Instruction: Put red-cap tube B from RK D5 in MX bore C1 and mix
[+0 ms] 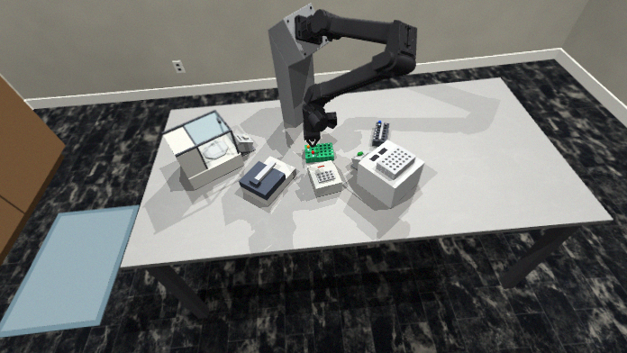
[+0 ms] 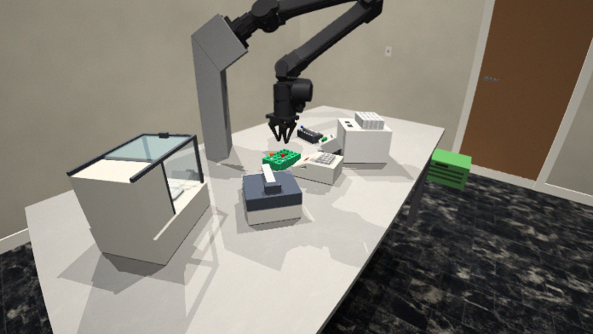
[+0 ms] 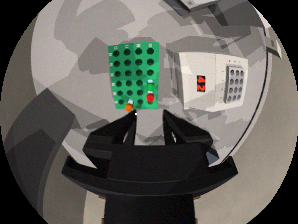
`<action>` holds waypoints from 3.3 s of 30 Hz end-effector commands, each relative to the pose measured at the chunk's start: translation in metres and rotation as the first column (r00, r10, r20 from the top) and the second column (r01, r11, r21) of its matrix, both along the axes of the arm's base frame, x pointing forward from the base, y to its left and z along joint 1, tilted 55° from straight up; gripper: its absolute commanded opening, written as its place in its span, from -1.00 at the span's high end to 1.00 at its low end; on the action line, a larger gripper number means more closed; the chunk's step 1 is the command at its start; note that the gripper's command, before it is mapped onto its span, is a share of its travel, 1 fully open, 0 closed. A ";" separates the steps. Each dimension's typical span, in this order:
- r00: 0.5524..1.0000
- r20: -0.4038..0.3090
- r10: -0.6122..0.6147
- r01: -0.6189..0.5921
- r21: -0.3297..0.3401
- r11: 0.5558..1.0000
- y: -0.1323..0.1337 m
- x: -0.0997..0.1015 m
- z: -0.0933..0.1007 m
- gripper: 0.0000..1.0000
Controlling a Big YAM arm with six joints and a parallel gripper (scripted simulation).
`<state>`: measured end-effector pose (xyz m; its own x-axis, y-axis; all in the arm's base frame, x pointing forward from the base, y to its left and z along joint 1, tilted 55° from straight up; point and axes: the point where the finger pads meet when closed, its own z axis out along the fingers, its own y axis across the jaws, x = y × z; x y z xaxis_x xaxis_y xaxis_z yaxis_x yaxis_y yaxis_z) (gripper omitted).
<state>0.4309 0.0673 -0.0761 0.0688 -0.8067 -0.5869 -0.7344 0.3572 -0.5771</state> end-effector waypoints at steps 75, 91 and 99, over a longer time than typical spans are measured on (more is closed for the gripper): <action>1.000 -0.015 -0.005 0.005 -0.002 1.000 0.023 0.030 -0.035 0.28; 1.000 -0.015 -0.005 0.005 -0.002 1.000 0.023 0.030 -0.035 0.82; 1.000 -0.015 -0.005 0.005 -0.002 1.000 0.023 0.030 -0.035 0.82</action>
<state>0.4700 0.0916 -0.1096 0.0670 -0.8085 -0.5847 -0.7344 0.3568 -0.5774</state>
